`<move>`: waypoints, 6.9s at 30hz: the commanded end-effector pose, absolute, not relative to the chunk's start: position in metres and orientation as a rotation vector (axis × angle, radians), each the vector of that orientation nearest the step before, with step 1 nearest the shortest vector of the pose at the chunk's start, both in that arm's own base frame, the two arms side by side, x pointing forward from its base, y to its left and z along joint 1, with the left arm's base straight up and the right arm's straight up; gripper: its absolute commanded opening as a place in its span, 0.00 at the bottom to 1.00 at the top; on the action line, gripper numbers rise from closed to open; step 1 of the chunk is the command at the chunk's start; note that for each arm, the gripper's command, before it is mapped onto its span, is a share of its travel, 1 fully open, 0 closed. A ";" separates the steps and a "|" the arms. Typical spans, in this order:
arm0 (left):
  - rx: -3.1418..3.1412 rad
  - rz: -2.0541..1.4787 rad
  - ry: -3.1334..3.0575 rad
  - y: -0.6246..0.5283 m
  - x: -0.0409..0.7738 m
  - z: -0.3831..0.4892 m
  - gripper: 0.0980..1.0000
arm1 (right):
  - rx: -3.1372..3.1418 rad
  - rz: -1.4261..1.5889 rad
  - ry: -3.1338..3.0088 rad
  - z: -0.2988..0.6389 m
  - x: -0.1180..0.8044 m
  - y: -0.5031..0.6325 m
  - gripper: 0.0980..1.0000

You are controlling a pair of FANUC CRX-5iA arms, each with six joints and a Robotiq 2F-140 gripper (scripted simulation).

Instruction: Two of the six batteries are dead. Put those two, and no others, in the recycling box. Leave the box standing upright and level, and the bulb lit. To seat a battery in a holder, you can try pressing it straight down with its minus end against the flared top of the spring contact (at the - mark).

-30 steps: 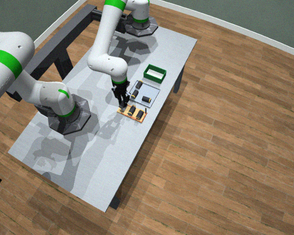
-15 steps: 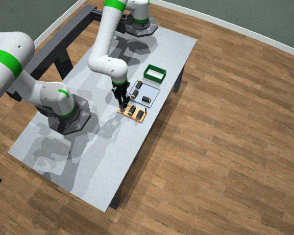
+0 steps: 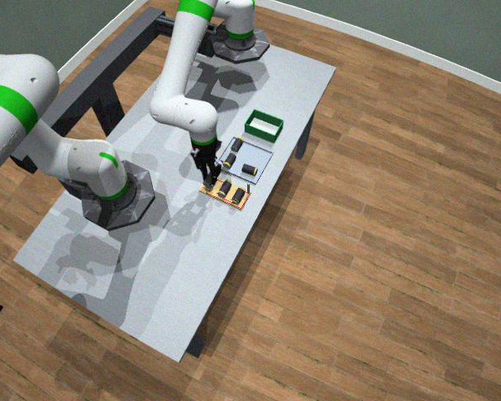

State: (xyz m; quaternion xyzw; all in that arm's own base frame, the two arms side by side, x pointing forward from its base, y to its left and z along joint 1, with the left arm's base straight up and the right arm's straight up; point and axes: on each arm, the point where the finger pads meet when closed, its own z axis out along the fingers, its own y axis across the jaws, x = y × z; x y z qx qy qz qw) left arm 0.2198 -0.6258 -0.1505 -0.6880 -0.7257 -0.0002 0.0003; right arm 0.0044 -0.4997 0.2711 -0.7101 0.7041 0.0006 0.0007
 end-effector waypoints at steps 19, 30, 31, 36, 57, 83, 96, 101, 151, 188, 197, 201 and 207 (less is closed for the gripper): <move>-2.163 0.001 -2.281 -0.627 0.220 -0.149 0.16 | -2.231 0.000 2.212 0.272 0.004 -0.500 1.00; -2.163 0.001 -2.281 -0.627 0.220 -0.152 0.16 | -2.231 0.000 2.212 0.272 0.004 -0.500 1.00; -2.163 0.001 -2.281 -0.627 0.220 -0.153 0.16 | -2.231 0.000 2.212 0.272 0.004 -0.500 1.00; -2.163 0.001 -2.281 -0.627 0.220 -0.161 0.16 | -2.231 0.000 2.212 0.272 0.004 -0.500 1.00; -2.163 0.001 -2.281 -0.627 0.220 -0.180 0.16 | -2.231 0.000 2.212 0.272 0.004 -0.500 1.00; -2.163 0.001 -2.281 -0.627 0.220 -0.180 0.30 | -2.231 0.000 2.212 0.272 0.004 -0.500 1.00; -2.163 0.001 -2.281 -0.627 0.220 -0.172 0.30 | -2.231 0.000 2.212 0.272 0.004 -0.500 1.00; -2.163 0.001 -2.281 -0.627 0.220 -0.152 0.30 | -2.231 0.000 2.212 0.272 0.004 -0.500 1.00; -2.163 0.001 -2.281 -0.627 0.220 -0.099 0.30 | -2.231 0.000 2.212 0.272 0.004 -0.500 1.00; -2.148 0.001 -2.295 -0.626 0.220 -0.073 0.30 | -2.231 0.000 2.212 0.272 0.004 -0.500 1.00; -2.148 0.001 -2.295 -0.626 0.220 -0.099 0.30 | -2.231 0.000 2.212 0.272 0.004 -0.500 1.00; -2.148 0.001 -2.295 -0.626 0.220 -0.135 0.30 | -2.231 0.000 2.212 0.272 0.004 -0.500 1.00; -2.148 0.001 -2.295 -0.626 0.220 -0.136 0.30 | -2.231 0.000 2.212 0.272 0.004 -0.500 1.00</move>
